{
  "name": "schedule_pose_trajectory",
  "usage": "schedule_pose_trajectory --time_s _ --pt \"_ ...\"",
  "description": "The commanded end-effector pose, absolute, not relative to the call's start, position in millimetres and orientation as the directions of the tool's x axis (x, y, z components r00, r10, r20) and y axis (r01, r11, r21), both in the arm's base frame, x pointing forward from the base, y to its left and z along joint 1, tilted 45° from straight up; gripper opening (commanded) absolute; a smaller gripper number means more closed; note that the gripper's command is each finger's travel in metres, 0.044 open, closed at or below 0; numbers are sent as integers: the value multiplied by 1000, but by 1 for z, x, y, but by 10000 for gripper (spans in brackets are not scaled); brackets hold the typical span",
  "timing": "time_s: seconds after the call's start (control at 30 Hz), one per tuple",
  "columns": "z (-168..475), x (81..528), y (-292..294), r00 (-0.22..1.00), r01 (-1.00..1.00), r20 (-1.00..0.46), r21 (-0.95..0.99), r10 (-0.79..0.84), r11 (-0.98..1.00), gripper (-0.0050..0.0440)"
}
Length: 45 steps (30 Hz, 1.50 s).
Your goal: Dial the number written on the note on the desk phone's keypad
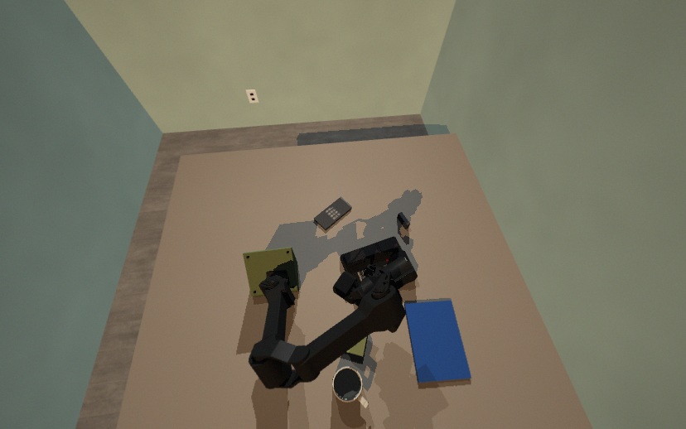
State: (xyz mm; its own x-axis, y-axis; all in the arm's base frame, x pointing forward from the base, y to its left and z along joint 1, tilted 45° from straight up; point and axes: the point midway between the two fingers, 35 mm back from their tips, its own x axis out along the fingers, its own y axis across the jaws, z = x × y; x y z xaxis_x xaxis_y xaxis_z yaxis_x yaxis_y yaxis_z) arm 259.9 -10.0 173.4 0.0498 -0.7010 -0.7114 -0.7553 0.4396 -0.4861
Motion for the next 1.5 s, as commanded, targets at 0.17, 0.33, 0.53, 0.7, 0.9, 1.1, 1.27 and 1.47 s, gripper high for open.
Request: schedule_pose_trajectory --time_s 0.17,0.33,0.53,0.7,0.9,1.1,1.27,1.47 --pt "115 293 50 32 -997 -716 -69 -698 25 56" --pt "92 297 71 26 -981 -710 118 -704 -156 0" --pt "86 297 76 25 -969 -708 156 -706 -191 0" --pt "86 297 76 25 -969 -708 156 -706 -191 0" --pt "86 297 76 25 -969 -708 156 -706 -191 -2" --pt "30 298 37 5 -964 -699 187 -715 -189 -4" --pt "13 302 29 25 -969 -708 156 -706 -191 -27" --pt "7 302 22 25 -969 -708 156 -706 -191 -50"
